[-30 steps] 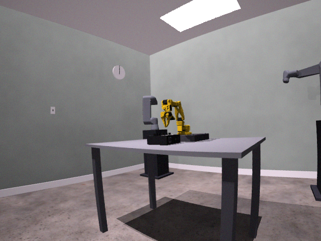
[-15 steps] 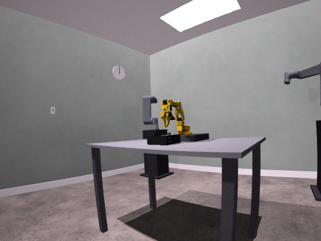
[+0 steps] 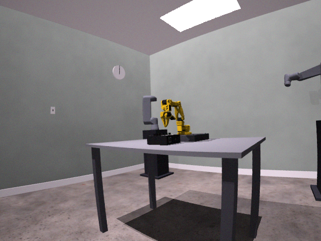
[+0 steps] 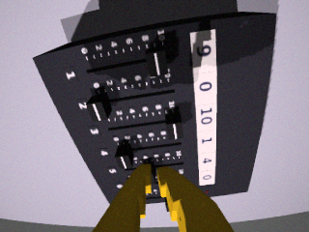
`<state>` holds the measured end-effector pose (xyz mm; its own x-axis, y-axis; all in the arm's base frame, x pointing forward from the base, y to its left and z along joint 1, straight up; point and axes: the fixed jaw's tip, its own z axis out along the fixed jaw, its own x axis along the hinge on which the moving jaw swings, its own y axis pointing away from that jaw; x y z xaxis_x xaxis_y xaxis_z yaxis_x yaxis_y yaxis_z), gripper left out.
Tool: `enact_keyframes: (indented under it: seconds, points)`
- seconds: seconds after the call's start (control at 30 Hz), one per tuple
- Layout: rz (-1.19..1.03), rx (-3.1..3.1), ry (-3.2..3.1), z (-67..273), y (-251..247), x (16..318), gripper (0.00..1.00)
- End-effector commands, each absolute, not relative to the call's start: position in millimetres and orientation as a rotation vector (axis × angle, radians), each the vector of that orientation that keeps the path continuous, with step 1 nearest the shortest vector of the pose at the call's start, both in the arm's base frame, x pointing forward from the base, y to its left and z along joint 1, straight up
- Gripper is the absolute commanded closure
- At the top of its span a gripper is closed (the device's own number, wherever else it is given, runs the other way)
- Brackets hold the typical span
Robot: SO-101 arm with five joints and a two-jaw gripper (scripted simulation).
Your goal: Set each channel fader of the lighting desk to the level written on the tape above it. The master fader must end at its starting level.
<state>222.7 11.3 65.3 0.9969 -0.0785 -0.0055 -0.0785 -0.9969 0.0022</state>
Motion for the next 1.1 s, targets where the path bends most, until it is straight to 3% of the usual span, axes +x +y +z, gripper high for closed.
enact_keyframes:
  seconds: [0.0,1.07]
  points:
    - [0.004,3.135,-0.207,67,8,221,1.0]
    - [0.003,2.706,-1.598,70,-32,208,1.0]
